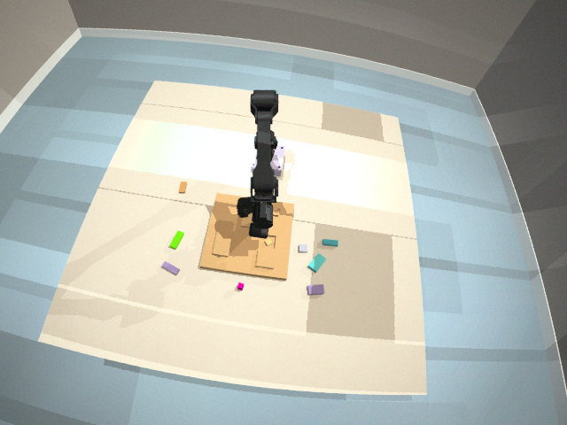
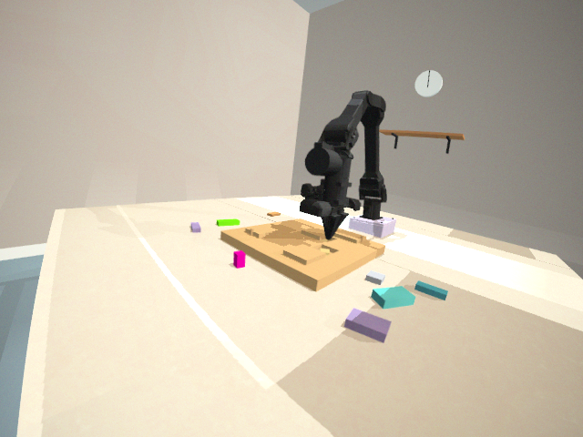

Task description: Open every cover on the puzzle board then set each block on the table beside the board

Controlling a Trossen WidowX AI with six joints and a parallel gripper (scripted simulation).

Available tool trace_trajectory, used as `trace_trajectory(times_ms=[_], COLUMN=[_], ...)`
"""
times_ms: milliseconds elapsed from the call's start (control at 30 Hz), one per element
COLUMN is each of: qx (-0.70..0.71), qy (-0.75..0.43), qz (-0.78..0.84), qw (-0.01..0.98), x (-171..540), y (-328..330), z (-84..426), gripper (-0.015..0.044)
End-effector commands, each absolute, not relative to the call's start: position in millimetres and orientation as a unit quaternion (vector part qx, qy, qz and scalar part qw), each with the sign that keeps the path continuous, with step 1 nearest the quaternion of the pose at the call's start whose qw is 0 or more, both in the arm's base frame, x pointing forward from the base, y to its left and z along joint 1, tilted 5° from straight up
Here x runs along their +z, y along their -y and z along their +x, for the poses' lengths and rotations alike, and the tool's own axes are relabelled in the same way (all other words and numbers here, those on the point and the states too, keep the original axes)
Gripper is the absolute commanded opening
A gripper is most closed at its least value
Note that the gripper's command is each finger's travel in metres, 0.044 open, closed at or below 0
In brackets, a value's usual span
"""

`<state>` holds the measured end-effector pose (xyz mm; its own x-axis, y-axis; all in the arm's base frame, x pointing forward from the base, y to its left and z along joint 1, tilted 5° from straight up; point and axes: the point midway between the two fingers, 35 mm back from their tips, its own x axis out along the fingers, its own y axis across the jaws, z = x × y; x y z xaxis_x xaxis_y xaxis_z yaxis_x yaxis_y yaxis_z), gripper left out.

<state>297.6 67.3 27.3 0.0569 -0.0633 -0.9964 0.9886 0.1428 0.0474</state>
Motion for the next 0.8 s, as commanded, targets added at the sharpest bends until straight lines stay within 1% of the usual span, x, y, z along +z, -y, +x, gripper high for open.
trace_trajectory(times_ms=[0, 767], qx=[-0.465, -0.466], qy=[-0.503, -0.502], qz=[0.460, 0.459], qw=[0.565, 0.566], x=[28.4, 30.0], y=[-62.5, -39.6], z=[299.0, 301.9], gripper=[0.0000, 0.0000])
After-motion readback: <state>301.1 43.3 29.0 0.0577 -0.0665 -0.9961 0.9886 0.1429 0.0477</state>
